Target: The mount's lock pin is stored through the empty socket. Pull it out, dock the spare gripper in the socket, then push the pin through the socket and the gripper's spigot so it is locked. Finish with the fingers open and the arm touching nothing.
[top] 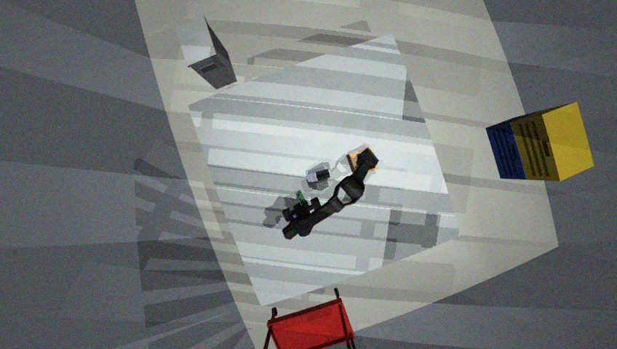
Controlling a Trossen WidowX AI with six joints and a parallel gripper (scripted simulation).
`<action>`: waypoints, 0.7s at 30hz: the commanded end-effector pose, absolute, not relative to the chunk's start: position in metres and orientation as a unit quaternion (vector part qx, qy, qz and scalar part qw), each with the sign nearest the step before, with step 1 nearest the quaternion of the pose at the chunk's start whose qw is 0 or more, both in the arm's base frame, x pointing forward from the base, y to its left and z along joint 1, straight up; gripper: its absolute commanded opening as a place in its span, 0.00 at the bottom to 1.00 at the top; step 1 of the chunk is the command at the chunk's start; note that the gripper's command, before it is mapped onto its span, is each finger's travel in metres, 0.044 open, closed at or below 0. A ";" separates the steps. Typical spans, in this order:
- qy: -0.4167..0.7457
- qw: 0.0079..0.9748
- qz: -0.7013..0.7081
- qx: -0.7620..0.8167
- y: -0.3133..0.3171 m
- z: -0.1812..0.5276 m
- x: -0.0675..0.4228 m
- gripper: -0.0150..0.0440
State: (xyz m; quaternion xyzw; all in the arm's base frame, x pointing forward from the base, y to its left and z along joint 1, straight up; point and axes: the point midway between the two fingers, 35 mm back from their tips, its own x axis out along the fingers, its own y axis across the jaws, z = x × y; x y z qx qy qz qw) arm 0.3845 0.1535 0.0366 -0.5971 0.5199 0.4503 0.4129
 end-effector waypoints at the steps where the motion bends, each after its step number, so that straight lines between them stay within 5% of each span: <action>1: 0.536 0.427 0.440 -0.580 0.154 0.036 0.385 0.25; 21: 0.537 0.431 0.439 -0.577 0.153 0.051 0.334 0.25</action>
